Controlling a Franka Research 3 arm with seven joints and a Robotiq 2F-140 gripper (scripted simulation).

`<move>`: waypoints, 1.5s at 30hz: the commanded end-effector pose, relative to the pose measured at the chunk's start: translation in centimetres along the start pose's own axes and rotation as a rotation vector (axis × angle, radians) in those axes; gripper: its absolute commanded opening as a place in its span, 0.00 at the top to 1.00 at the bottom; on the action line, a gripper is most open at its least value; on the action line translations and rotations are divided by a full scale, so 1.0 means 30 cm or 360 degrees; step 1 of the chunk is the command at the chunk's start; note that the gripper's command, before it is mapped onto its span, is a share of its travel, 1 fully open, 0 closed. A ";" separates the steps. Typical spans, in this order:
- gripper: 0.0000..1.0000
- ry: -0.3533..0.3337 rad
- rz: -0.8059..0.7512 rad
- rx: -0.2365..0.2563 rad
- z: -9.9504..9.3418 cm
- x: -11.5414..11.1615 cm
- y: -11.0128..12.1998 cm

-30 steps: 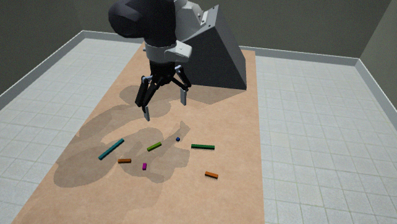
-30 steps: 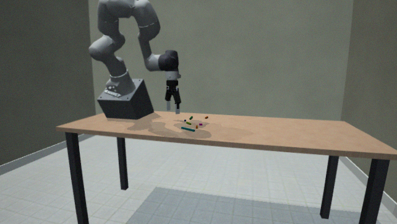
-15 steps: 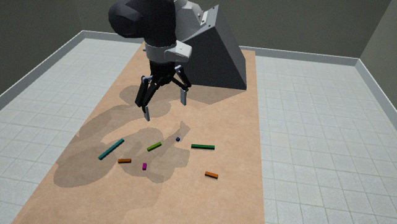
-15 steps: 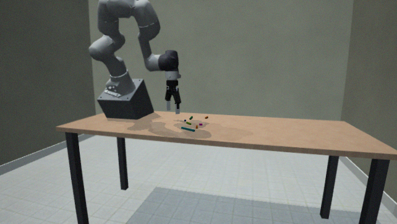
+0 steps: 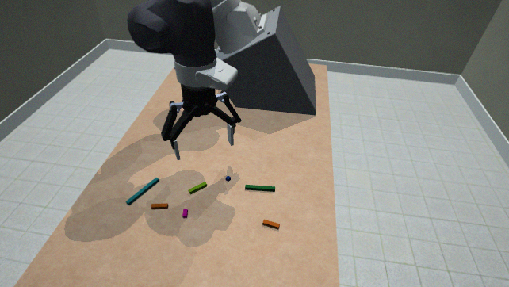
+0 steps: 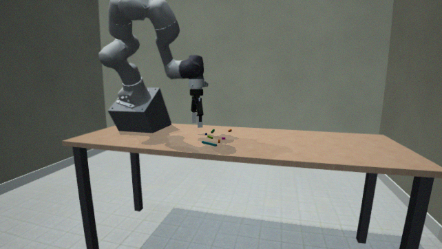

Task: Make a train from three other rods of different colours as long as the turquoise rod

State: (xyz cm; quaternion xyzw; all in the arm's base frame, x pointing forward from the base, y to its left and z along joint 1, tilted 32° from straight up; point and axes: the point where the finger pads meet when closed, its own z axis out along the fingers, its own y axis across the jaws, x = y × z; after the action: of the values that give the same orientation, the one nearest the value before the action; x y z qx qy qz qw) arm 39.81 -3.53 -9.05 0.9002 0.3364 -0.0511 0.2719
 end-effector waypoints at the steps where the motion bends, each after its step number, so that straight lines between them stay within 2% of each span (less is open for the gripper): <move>1: 0.00 -0.0004 0.0203 -0.0001 0.004 0.003 0.008; 2: 0.00 -0.0004 0.0291 -0.0001 0.004 0.014 0.026; 16: 0.00 -0.0006 0.0730 0.0000 0.003 0.065 0.119; 18: 0.00 -0.0006 0.0730 0.0000 0.003 0.065 0.119; 22: 0.00 -0.0006 0.0902 0.0001 0.002 0.083 0.156; 45: 0.00 -0.0006 0.0913 0.0001 0.002 0.084 0.159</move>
State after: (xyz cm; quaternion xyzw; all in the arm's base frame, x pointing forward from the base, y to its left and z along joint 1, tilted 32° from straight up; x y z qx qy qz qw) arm 44.74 -5.12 -7.55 0.9578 0.0753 0.0227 0.2765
